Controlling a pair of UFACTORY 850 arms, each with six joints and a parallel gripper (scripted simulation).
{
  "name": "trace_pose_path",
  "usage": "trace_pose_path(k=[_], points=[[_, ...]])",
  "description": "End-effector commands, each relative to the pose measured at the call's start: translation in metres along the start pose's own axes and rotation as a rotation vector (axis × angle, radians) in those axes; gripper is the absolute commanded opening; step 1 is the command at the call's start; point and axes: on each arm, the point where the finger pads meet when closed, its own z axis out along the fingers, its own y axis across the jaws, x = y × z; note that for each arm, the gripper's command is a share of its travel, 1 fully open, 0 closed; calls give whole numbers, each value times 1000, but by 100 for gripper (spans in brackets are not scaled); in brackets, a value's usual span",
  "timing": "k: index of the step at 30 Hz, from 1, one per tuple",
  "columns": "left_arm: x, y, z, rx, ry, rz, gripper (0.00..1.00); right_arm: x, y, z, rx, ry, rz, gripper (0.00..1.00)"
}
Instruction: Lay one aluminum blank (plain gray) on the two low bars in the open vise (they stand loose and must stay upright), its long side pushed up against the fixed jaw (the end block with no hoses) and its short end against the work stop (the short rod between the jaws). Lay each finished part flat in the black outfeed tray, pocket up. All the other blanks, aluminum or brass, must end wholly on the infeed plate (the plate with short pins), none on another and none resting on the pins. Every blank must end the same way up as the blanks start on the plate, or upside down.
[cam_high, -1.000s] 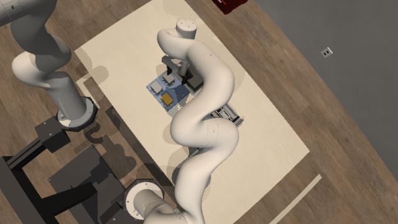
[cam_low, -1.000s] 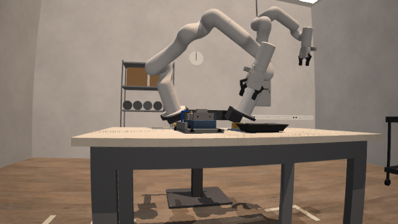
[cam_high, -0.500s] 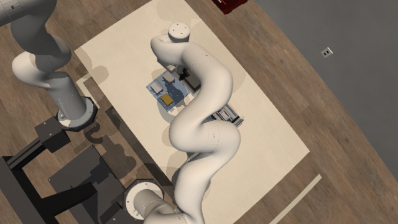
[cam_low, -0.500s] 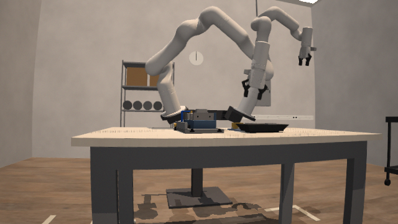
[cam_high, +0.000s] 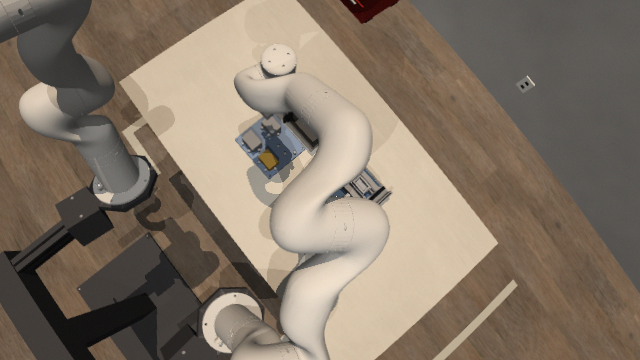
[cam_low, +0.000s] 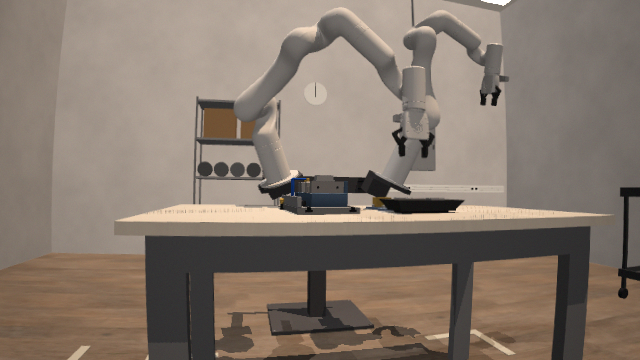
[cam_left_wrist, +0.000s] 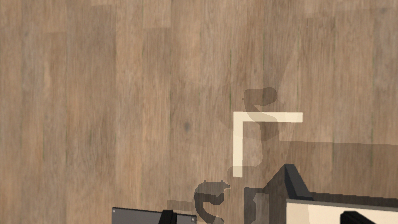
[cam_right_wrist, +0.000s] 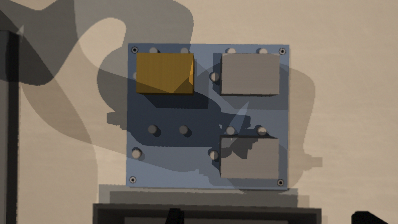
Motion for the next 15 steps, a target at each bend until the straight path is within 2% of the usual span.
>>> trace_pose_path(k=[1,3,4,15], points=[[0,0,-1,0,2,0,100,-1,2,-1,-10,-18,6,100],[0,0,-1,0,2,0,100,-1,2,-1,-10,-18,6,100],[0,0,-1,0,2,0,100,-1,2,-1,-10,-18,6,0],[0,0,-1,0,2,0,100,-1,2,-1,-10,-18,6,0]])
